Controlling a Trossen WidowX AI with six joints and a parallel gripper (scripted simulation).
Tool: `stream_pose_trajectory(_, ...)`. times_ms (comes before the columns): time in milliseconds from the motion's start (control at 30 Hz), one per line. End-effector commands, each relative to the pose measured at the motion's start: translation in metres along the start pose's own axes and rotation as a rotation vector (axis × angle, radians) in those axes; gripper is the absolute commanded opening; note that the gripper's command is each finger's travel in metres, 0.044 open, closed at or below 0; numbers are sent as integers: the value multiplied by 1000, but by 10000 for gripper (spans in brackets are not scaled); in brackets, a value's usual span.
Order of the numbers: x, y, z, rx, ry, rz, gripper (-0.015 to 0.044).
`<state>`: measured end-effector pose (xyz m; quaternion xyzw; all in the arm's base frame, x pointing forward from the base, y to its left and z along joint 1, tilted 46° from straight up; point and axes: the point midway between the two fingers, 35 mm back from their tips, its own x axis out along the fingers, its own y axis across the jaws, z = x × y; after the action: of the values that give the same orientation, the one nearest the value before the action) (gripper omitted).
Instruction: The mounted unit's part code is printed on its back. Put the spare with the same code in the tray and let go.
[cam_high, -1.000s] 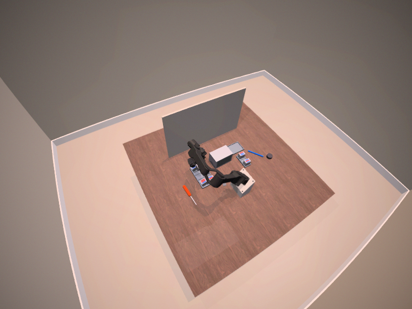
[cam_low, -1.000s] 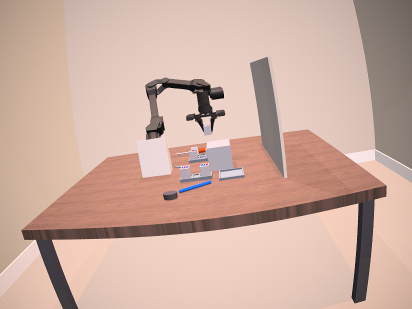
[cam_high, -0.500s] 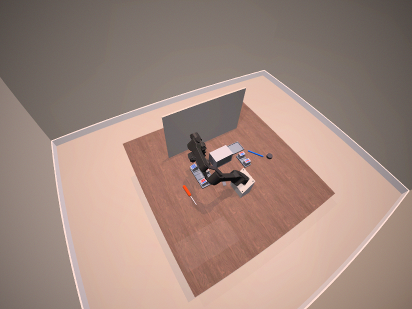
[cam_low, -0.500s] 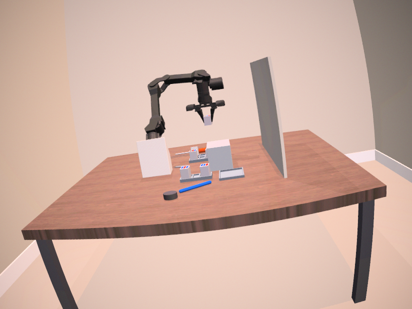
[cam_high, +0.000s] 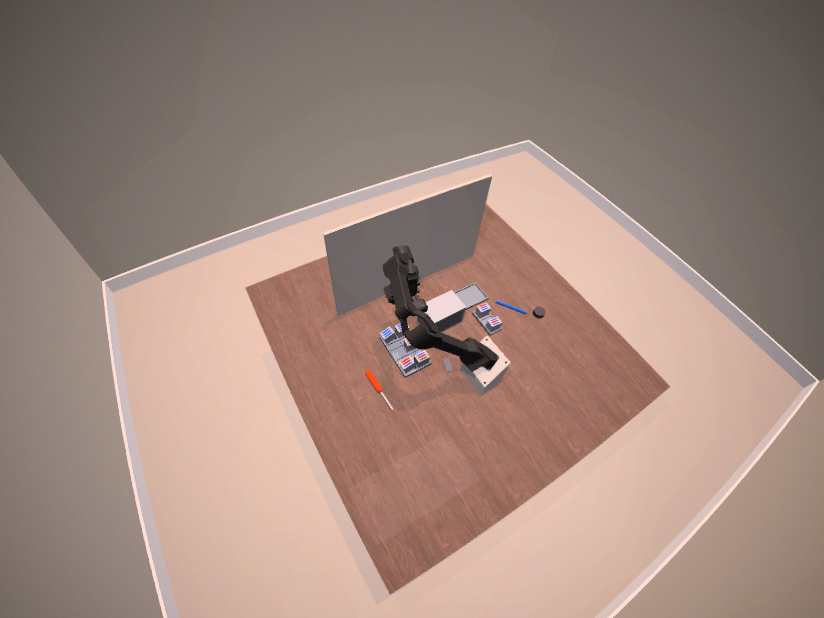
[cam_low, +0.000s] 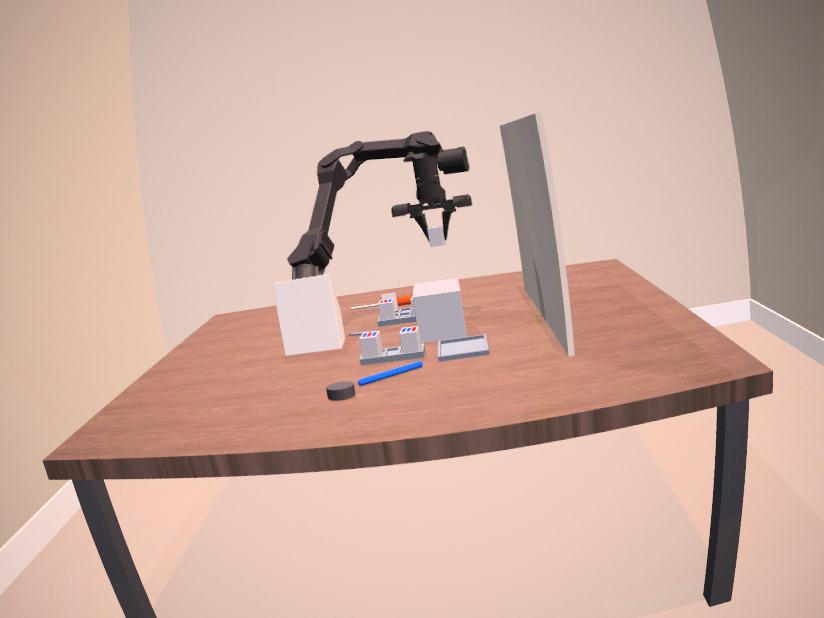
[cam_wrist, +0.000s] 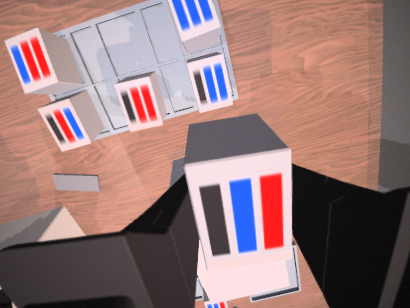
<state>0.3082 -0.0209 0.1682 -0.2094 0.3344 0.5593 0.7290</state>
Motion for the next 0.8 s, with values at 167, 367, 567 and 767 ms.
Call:
stream_pose_trajectory(167, -4, -31, -45, 0, 18, -4, 0)
stream_pose_trajectory(367, -5, -48, -76, -2, 23, -3, 0)
stream_pose_trajectory(567, -6, -61, -110, -4, 25, -2, 0)
stream_pose_trajectory(767, -5, -70, -146, -7, 25, 1, 0)
